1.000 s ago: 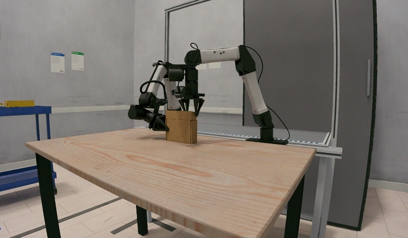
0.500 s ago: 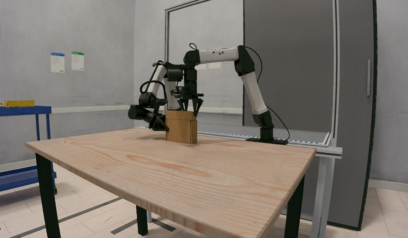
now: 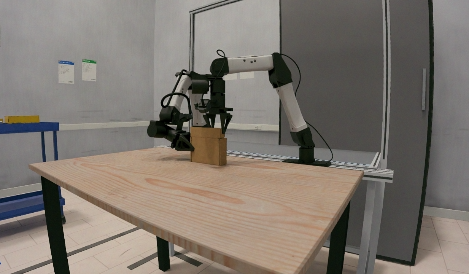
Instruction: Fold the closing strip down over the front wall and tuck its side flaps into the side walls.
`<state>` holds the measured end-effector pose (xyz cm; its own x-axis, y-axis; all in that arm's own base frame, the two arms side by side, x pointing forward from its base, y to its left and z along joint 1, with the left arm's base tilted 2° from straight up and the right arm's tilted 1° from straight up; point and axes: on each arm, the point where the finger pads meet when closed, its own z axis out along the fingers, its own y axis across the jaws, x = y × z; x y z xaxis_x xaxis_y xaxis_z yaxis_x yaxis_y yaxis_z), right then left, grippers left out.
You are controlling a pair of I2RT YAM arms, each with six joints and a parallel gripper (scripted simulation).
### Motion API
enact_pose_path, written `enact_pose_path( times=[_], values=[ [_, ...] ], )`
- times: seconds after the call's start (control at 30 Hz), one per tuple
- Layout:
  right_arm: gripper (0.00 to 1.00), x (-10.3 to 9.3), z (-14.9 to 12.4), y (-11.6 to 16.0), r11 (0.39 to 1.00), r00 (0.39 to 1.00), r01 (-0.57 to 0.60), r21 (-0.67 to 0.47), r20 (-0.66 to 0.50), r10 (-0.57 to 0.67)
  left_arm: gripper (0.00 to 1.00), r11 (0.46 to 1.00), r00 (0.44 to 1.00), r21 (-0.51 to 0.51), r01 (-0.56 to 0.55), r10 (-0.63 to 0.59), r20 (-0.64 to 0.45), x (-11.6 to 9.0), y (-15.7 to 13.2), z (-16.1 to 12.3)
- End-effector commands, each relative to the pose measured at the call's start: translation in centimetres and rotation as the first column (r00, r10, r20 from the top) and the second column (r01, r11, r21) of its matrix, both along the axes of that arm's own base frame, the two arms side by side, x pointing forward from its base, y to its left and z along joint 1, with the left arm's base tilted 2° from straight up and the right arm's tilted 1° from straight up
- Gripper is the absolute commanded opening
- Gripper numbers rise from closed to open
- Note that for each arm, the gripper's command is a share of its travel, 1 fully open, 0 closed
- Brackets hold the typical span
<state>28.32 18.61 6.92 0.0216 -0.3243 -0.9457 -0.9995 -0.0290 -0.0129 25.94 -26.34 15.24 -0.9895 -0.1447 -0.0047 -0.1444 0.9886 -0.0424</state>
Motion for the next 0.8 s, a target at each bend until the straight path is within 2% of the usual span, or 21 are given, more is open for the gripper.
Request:
enact_pose_path(
  times=[0.0, 0.53, 0.57, 0.77],
  values=[
    [0.45, 0.2, 0.2, -0.2, 1.0, 1.0, 0.008, 0.0, 0.008, -0.008, 0.54, 1.0, 1.0, 0.007, -0.006, 0.006, 0.002, 0.1, -0.3, 0.2],
    [0.45, 0.2, 0.2, -0.2, 1.0, 1.0, 0.008, 0.0, 0.008, -0.008, 0.54, 1.0, 1.0, 0.002, -0.004, 0.004, 0.001, 0.2, -1.1, 0.1],
    [0.45, 0.2, 0.2, -0.2, 1.0, 1.0, 0.008, 0.0, 0.008, -0.008, 0.54, 0.999, 0.999, -0.024, -0.024, 0.025, 0.025, 0.3, 0.0, 1.0],
    [0.45, 0.2, 0.2, -0.2, 1.0, 1.0, 0.008, 0.0, 0.008, -0.008, 0.54, 0.999, 0.999, 0.003, -0.037, 0.037, -0.002, 0.1, -0.9, 0.0]
  ],
)
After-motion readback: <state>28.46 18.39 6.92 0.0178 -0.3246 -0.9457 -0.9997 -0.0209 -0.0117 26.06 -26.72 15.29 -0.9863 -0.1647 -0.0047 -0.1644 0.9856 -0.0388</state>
